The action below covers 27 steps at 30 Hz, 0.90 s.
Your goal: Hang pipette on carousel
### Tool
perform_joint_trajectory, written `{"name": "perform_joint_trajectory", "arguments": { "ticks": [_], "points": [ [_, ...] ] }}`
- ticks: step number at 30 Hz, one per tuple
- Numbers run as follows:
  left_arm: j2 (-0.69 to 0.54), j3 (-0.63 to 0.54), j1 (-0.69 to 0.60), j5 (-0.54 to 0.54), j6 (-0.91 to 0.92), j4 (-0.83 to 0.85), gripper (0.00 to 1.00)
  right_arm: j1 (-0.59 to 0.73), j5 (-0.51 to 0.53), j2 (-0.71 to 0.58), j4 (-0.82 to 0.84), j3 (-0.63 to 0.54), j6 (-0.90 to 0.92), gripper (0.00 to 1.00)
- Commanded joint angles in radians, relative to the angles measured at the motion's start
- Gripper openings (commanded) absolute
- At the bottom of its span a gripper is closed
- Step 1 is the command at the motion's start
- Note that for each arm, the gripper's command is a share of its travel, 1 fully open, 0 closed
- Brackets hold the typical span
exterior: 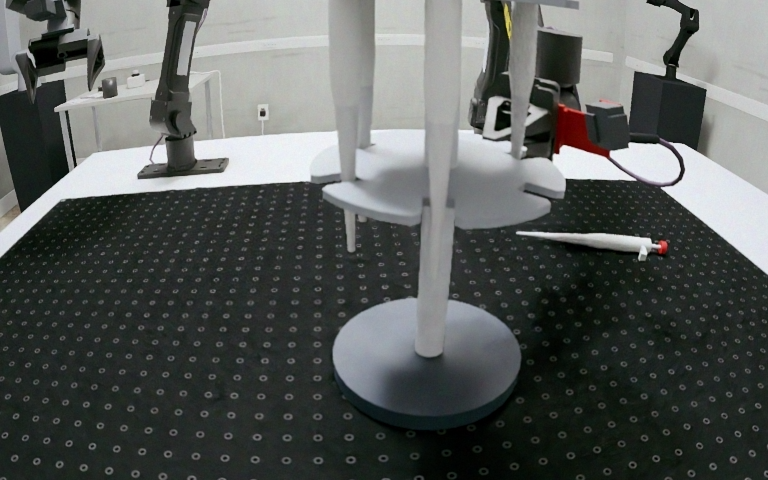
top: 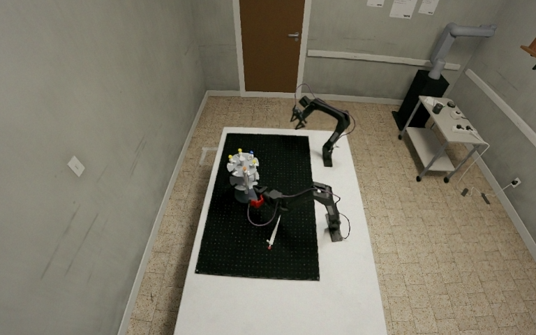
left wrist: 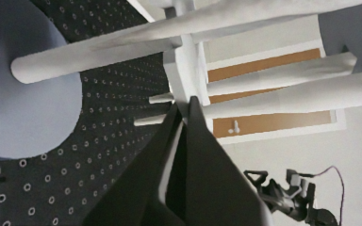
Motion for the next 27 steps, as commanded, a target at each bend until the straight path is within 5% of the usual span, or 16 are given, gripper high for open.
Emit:
{"name": "perform_joint_trajectory", "arguments": {
  "ticks": [1,14,18,27],
  "points": [
    [-0.023,0.039,0.002,-0.001,-0.003,0.028,0.0,-0.009,-0.016,0.006,0.008,0.02,-0.006,1.0],
    [-0.023,0.039,0.002,-0.001,-0.003,0.028,0.0,-0.009,-0.016,0.006,0.008,0.02,-0.006,1.0],
    [-0.076,-0.068,-0.067,-0.19,-0.006,0.048,0.0,-0.009,-0.016,0.006,0.008,0.02,-0.006,1.0],
    [-0.084,-0.068,-0.092,-0.229,-0.004,0.055,0.0,-0.009,-0.016,0.006,0.008,0.02,-0.006,1.0]
  ]
}}
